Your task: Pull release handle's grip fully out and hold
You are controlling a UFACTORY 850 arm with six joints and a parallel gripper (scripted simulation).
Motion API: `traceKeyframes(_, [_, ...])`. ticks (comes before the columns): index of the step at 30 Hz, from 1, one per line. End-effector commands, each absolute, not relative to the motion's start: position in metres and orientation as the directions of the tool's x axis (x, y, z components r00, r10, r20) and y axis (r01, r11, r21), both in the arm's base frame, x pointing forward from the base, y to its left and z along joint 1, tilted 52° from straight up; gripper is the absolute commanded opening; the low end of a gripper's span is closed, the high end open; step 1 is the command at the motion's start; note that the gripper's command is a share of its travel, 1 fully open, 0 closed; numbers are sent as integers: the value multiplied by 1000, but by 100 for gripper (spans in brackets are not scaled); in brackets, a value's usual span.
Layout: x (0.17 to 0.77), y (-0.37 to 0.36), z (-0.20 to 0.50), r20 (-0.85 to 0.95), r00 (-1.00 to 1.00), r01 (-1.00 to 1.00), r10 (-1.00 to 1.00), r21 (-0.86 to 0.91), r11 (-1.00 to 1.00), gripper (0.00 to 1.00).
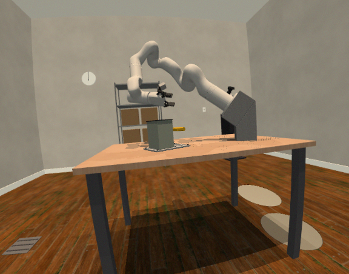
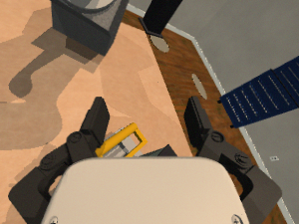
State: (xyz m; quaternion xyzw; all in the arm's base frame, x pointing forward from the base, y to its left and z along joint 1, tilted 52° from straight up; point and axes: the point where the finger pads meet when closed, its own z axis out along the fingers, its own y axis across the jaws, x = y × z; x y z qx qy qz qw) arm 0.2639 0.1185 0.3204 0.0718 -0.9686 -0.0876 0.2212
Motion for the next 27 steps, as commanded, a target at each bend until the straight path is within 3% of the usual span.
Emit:
traceKeyframes(1, [249,95,301,433,-868,-238,-245,71,969,100])
traceKeyframes(16, [245,47,275,463,-778,-544,-424,-162,823,100])
traceKeyframes(27, [266,21,262,497,-630,-773,-596,-331,541,100])
